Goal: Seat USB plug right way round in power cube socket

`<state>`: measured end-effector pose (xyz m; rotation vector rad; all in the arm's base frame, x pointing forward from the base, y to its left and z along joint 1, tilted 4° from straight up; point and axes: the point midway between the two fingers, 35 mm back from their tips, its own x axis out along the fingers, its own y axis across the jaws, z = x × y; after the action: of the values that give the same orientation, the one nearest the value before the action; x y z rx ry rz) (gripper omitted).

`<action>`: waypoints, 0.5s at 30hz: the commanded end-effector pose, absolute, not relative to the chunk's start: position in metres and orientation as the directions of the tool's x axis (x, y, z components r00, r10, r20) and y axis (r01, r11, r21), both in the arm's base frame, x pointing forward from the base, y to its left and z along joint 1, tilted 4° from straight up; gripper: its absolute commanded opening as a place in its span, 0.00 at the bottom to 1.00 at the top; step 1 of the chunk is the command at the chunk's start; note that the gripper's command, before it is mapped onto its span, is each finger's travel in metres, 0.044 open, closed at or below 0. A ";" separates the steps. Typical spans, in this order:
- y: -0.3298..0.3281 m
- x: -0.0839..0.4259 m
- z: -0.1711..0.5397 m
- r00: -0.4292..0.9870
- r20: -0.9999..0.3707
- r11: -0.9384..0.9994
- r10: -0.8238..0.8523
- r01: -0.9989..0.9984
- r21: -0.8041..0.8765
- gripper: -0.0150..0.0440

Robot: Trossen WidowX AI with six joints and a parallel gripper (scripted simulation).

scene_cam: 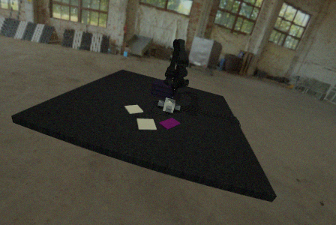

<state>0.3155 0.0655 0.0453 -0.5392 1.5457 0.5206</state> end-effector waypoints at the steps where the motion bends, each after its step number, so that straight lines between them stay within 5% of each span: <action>1: 0.065 0.315 0.045 -0.035 -0.999 0.718 -0.024 -0.696 0.007 0.25; 15: 0.065 0.315 0.045 -0.035 -0.999 0.420 -0.024 -0.907 0.021 0.25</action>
<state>0.3155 0.0655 0.0453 -0.8373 1.4487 0.8314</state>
